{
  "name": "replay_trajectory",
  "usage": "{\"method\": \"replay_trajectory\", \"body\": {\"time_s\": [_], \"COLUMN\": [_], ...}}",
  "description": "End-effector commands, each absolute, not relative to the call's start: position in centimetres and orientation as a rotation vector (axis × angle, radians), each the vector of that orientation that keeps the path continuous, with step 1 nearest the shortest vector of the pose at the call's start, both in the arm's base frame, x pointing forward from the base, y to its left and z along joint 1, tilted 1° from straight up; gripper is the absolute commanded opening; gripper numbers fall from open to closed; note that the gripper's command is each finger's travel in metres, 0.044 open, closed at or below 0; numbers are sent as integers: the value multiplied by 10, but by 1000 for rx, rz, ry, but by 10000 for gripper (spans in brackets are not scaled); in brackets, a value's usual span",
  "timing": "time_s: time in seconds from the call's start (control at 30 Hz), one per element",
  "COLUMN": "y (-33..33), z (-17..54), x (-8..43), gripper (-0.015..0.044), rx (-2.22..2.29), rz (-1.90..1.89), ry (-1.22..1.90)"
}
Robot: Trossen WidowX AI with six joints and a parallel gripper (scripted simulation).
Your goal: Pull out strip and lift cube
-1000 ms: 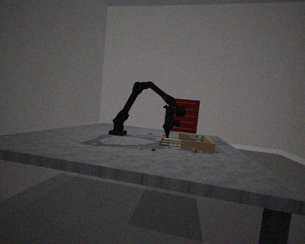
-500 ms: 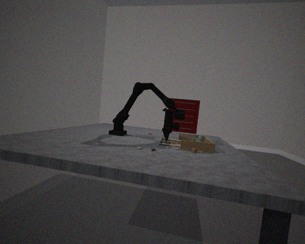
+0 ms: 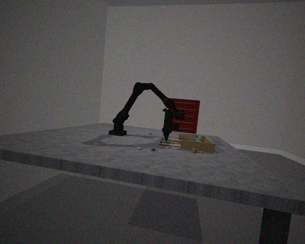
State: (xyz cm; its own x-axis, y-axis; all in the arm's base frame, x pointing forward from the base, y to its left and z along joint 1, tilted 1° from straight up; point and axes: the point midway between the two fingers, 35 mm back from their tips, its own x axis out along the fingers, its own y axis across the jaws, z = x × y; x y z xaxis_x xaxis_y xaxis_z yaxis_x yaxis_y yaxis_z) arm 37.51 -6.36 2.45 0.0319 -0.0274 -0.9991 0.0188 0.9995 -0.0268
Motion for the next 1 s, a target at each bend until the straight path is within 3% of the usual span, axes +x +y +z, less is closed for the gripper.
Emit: {"method": "replay_trajectory", "body": {"time_s": [0.0, 0.97], "y": [-63, -63], "z": [24, 21], "x": [375, 375], "gripper": [0, 0], "rx": [-8, -8], "rz": [-27, -27], "ry": [1538, 1538]}}
